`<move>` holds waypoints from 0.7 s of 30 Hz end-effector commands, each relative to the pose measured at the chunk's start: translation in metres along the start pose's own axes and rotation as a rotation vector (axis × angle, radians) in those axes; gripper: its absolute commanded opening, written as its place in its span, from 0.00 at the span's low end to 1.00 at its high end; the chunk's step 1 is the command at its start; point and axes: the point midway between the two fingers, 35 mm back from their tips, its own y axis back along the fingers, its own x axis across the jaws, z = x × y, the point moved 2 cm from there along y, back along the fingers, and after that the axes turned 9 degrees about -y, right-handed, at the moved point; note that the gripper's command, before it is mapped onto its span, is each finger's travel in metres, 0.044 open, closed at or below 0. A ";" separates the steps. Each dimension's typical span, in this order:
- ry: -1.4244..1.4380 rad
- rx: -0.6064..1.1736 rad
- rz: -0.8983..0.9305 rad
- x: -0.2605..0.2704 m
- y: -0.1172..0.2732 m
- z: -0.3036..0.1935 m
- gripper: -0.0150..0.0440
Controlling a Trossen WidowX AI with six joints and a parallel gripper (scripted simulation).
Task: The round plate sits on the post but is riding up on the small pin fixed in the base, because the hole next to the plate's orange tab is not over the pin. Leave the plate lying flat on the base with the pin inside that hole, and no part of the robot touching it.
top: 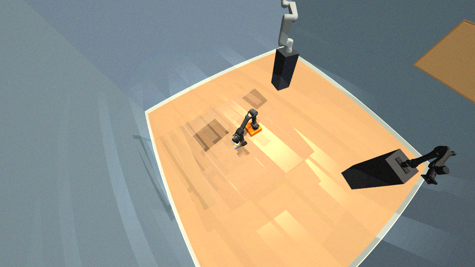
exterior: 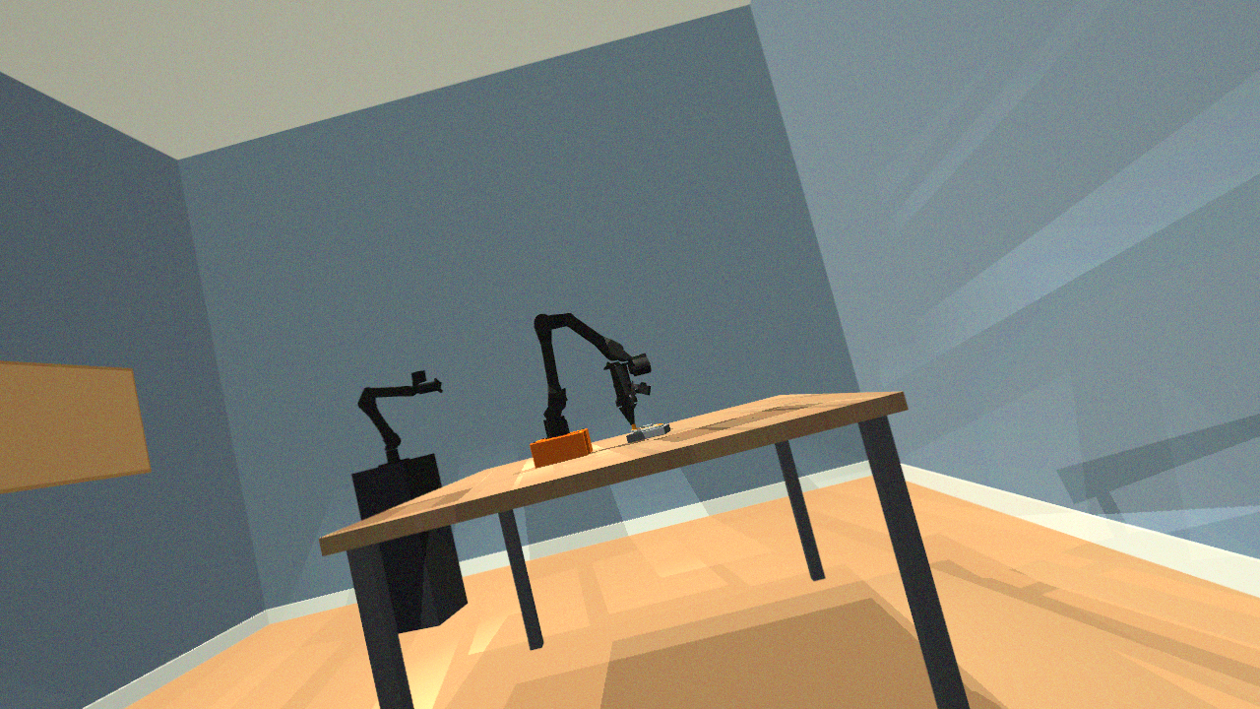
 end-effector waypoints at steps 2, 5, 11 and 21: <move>0.001 0.003 -0.006 -0.005 -0.002 -0.002 0.25; 0.001 0.003 -0.006 -0.006 -0.003 -0.002 0.25; 0.001 0.003 -0.005 -0.005 0.021 -0.001 0.25; 0.001 0.002 -0.002 -0.005 0.033 -0.003 0.25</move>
